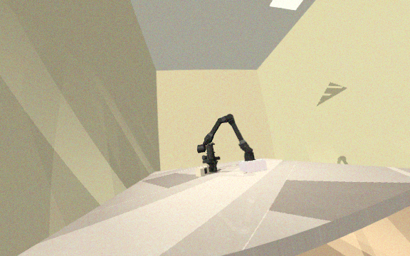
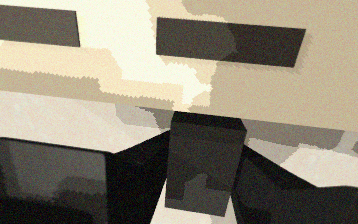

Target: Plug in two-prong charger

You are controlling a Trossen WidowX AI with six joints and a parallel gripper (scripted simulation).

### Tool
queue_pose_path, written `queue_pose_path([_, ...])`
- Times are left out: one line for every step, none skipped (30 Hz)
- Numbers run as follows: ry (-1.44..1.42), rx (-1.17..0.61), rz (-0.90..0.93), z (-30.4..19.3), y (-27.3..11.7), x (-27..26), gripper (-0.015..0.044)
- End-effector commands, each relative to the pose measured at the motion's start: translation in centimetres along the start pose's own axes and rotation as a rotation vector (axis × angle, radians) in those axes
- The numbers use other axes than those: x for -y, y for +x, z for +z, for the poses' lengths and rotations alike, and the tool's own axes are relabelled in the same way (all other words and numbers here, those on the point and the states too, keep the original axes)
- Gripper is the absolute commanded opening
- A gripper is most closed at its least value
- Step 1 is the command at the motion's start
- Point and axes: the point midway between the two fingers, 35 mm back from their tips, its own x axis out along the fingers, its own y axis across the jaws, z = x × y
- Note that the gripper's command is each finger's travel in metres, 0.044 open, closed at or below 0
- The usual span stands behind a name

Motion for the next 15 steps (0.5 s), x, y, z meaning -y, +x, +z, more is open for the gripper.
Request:
queue_pose_path([-0.003,0.0,0.002,0.21,0.01,-0.04,0.0])
queue_pose_path([-0.003,0.0,0.002,0.25,0.0,-0.04,0.0])
queue_pose_path([-0.003,0.0,0.002,0.28,0.0,-0.04,0.0])
queue_pose_path([-0.003,0.0,0.002,0.31,0.0,-0.04,0.0])
queue_pose_path([-0.003,0.0,0.002,0.33,-0.01,-0.04,0.0])
queue_pose_path([-0.003,0.0,0.001,0.35,-0.01,-0.03,0.0])
queue_pose_path([-0.003,0.0,0.001,0.37,-0.01,-0.03,0.0])
queue_pose_path([-0.003,0.0,0.001,0.39,-0.02,-0.03,0.0])
queue_pose_path([-0.003,0.0,0.001,0.42,-0.02,-0.03,0.0])
queue_pose_path([-0.003,0.0,0.001,0.46,-0.02,-0.03,0.0])
queue_pose_path([-0.003,0.0,0.001,0.49,-0.03,-0.04,0.0])
queue_pose_path([-0.003,0.0,0.001,0.53,-0.03,-0.04,0.0])
queue_pose_path([-0.003,0.0,0.001,0.57,-0.04,-0.04,0.0])
queue_pose_path([-0.003,0.0,0.001,0.61,-0.05,-0.04,0.0])
queue_pose_path([-0.002,0.0,0.001,0.65,-0.05,-0.04,0.0])
